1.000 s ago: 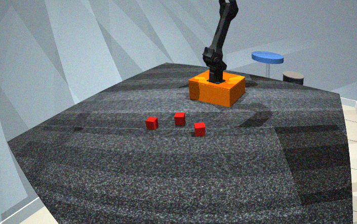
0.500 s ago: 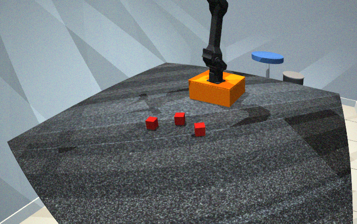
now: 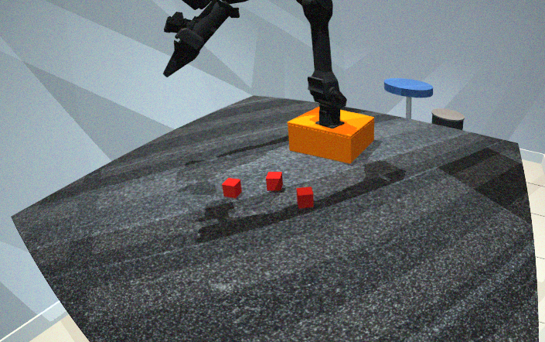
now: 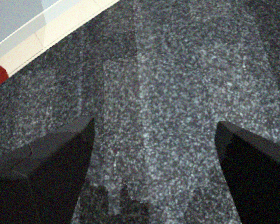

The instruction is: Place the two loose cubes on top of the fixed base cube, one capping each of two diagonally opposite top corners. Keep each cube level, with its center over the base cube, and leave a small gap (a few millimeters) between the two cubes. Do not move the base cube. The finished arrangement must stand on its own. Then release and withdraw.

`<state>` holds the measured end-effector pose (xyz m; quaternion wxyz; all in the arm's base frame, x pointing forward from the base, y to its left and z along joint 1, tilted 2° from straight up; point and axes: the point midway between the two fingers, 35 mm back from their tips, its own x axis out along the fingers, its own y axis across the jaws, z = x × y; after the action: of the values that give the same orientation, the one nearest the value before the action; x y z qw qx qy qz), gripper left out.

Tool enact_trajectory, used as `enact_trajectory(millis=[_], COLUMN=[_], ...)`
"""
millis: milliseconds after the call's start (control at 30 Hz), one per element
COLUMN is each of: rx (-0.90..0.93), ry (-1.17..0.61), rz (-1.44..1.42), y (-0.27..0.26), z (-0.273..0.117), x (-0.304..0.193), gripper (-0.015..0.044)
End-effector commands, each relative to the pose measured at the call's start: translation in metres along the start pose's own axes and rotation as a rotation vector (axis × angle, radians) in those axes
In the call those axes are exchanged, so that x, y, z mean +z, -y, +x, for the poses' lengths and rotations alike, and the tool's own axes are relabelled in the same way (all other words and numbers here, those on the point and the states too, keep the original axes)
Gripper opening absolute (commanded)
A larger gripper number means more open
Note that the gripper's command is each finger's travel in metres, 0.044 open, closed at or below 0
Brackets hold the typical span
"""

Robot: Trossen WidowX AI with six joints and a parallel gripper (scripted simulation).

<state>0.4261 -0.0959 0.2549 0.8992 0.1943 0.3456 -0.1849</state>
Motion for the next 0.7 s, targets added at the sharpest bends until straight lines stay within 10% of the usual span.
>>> enact_trajectory(millis=[0,667], rx=[-0.043,-0.438], ry=[-0.169,-0.69], rz=[0.121,0.56], y=[0.003,0.027], z=[0.025,0.059], x=[-0.043,-0.193], gripper=[0.0265,0.0265])
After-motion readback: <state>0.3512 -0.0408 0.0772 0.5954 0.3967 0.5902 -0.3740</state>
